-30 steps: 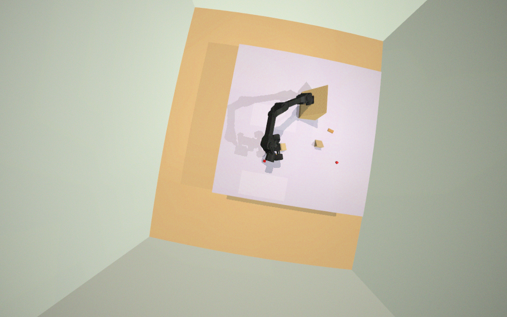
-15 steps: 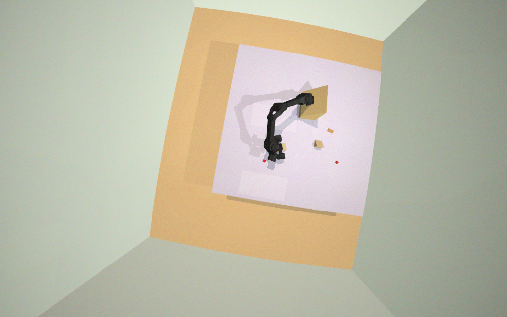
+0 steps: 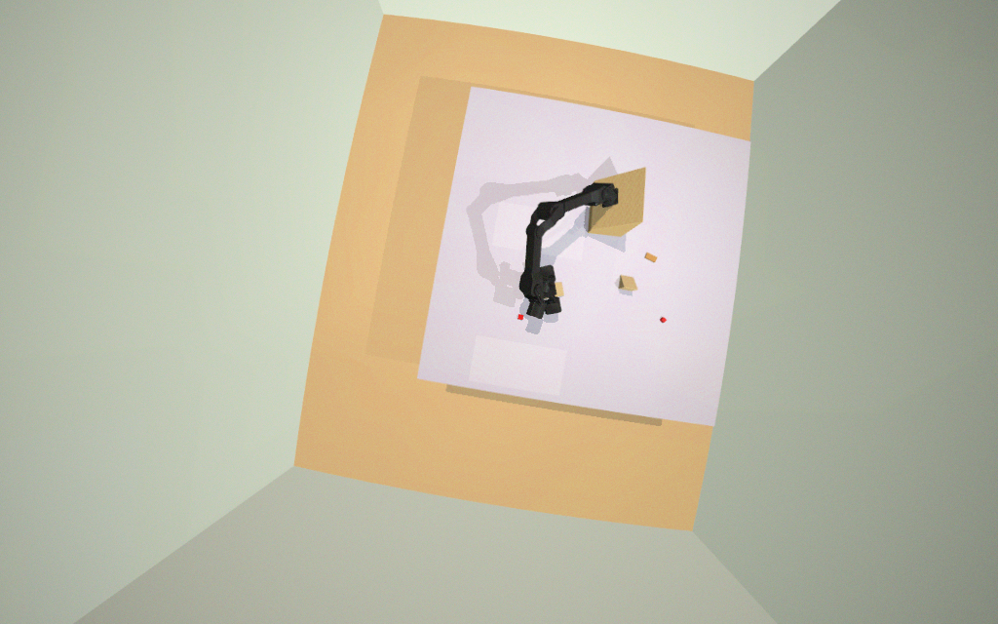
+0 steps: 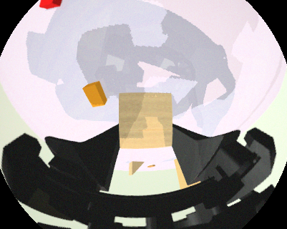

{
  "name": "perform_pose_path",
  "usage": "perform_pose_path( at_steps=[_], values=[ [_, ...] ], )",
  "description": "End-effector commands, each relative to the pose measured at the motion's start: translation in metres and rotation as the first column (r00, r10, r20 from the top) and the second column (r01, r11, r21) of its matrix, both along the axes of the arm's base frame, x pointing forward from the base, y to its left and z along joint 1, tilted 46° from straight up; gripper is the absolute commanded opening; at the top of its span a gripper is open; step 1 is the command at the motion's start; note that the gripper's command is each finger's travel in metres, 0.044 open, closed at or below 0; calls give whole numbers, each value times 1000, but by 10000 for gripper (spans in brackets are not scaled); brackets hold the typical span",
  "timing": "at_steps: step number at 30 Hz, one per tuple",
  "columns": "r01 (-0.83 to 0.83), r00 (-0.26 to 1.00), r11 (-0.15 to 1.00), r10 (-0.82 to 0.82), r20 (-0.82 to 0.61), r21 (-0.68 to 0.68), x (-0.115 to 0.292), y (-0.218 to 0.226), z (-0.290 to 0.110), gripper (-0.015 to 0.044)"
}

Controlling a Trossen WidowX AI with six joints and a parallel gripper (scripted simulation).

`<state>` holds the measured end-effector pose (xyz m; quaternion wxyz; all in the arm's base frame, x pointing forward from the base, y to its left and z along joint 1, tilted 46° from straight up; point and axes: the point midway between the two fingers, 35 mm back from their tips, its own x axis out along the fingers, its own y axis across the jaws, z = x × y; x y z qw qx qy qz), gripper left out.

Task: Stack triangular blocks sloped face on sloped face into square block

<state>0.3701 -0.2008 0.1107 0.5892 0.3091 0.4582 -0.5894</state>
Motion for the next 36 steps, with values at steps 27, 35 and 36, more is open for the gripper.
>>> perform_pose_path(
  at_steps=[27, 35, 36],
  values=[
    [-53, 998, 999, 53, -21, 0, 3, 73, 67, 0],
    [-210, 977, 977, 209, -38, -28, 7, 72, 63, 0],
    [-238, 971, 971, 236, -43, -35, 8, 72, 62, 0]
  ],
)
